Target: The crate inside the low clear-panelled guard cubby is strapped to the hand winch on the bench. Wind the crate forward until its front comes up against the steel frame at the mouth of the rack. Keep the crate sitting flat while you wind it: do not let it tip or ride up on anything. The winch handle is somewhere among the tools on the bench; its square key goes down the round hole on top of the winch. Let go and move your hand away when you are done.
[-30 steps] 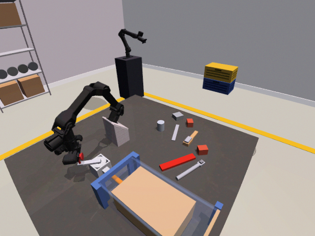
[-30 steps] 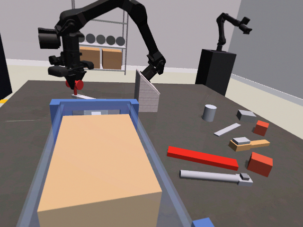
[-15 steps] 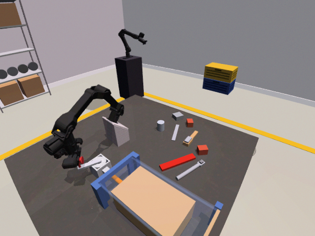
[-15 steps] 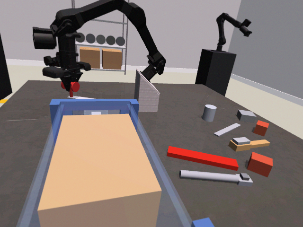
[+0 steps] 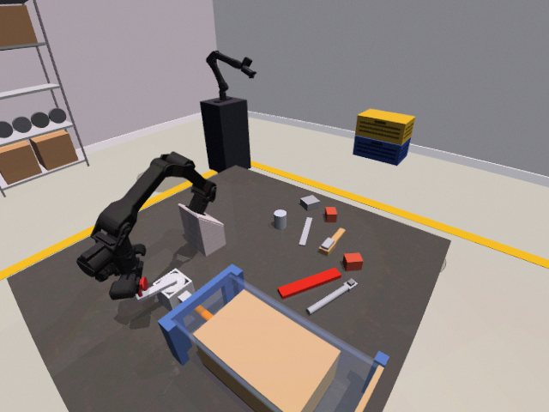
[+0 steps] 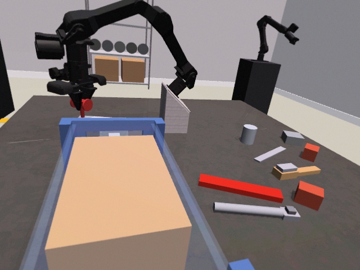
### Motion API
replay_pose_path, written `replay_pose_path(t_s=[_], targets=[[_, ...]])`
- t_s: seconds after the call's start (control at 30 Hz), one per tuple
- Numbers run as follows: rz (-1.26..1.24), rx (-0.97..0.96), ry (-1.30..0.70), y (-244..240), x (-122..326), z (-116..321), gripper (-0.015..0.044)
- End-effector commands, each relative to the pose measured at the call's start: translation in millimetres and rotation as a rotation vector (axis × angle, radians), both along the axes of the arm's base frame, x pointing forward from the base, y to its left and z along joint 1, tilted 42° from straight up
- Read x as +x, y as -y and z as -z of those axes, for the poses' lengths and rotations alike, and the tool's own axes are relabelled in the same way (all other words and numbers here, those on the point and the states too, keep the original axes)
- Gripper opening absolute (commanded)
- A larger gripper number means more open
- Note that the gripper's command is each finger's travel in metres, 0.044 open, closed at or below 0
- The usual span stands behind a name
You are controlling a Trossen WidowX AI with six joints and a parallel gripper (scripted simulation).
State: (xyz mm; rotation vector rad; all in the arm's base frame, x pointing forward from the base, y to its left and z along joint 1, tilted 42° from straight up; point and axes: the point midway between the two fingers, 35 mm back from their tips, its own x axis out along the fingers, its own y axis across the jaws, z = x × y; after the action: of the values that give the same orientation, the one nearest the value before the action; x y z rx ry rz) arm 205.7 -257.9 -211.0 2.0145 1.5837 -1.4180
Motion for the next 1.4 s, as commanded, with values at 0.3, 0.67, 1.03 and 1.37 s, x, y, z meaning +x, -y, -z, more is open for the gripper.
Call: replay_pose_path(t_s=[0.3, 0.67, 1.03, 1.37], targets=[[0.001, 0.007, 0.035, -8, 35, -1, 0.0], [0.001, 0.008, 0.036, -13, 51, -4, 0.0], [0.001, 0.009, 0.037, -20, 65, -10, 0.0], [0.001, 0.011, 0.038, -28, 77, -16, 0.0]])
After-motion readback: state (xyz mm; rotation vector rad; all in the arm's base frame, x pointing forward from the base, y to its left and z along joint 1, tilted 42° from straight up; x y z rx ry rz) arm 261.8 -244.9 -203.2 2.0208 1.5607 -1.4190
